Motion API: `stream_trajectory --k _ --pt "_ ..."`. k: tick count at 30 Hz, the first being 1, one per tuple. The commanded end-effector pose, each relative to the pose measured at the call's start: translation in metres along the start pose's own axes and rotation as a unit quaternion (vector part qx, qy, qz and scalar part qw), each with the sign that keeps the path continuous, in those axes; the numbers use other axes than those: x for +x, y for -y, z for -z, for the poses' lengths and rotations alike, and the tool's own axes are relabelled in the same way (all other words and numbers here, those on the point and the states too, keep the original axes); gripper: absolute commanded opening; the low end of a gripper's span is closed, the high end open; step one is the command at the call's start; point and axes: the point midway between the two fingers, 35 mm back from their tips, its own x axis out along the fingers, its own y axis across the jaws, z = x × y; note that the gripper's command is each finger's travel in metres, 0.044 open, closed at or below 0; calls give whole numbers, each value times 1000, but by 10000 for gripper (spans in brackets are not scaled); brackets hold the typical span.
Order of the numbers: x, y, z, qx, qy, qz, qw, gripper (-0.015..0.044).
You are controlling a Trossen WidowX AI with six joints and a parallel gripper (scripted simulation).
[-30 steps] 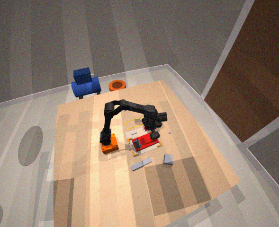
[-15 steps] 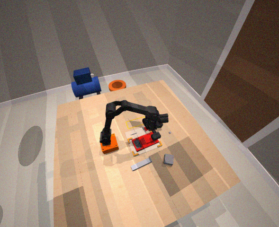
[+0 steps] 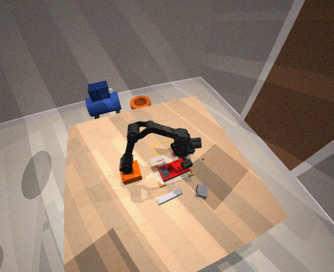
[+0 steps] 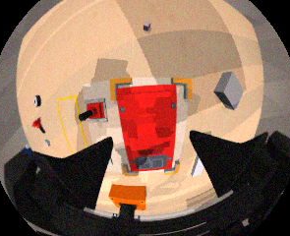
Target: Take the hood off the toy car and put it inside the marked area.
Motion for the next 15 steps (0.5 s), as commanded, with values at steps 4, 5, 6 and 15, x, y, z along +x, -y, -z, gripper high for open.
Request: stream_trajectory --k 4,5,6,15 --pt "9 -1 1 -2 -4 -4 1000 440" --pt "10 0 1 -2 -4 -4 1000 440" --pt "11 0 1 -2 -4 -4 1000 440" --pt "18 0 1 -2 -4 -4 1000 440"
